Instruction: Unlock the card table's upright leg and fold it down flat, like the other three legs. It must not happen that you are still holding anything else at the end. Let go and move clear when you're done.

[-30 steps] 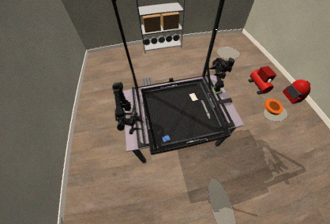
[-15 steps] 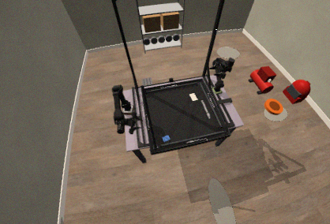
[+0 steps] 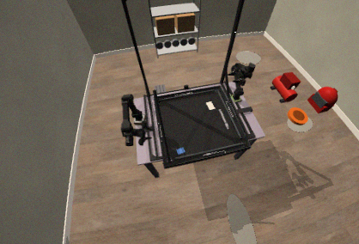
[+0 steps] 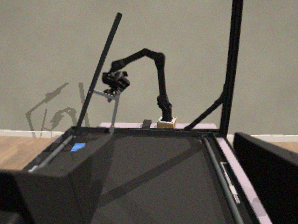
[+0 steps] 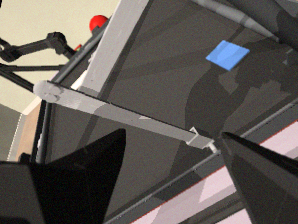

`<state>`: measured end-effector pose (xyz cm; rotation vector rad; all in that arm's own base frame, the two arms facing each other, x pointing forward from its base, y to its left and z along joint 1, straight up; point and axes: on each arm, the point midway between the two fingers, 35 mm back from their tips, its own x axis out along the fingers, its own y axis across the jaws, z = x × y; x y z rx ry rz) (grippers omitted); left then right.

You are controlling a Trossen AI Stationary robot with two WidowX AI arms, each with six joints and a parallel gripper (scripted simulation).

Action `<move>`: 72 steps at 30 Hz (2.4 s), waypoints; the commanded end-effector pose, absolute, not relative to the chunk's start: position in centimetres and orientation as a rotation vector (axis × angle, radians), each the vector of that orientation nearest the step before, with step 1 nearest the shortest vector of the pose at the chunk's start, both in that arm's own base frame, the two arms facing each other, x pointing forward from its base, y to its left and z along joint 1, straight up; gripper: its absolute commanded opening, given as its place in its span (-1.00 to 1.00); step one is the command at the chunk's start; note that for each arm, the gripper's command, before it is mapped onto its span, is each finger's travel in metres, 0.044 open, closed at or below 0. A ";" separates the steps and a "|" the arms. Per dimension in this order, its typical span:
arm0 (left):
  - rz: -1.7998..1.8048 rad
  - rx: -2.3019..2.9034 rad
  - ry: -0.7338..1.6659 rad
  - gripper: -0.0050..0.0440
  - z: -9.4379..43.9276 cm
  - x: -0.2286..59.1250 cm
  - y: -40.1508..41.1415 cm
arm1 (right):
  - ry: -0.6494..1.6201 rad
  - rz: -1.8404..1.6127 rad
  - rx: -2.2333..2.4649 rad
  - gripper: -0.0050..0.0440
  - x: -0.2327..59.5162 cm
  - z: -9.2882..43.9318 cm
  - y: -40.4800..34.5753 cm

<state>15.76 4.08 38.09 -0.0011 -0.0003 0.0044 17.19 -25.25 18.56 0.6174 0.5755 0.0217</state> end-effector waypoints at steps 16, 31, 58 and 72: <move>0.000 0.000 0.000 0.84 38.1 15.8 4.0 | 0.567 0.004 0.623 0.84 15.6 23.0 -29.4; 0.000 0.000 0.000 0.84 38.1 15.8 4.0 | 0.529 -0.062 0.613 0.84 17.7 25.9 -37.1; 0.000 0.000 0.000 0.84 38.1 15.8 4.0 | 0.529 -0.062 0.613 0.84 17.7 25.9 -37.1; 0.000 0.000 0.000 0.84 38.1 15.8 4.0 | 0.529 -0.062 0.613 0.84 17.7 25.9 -37.1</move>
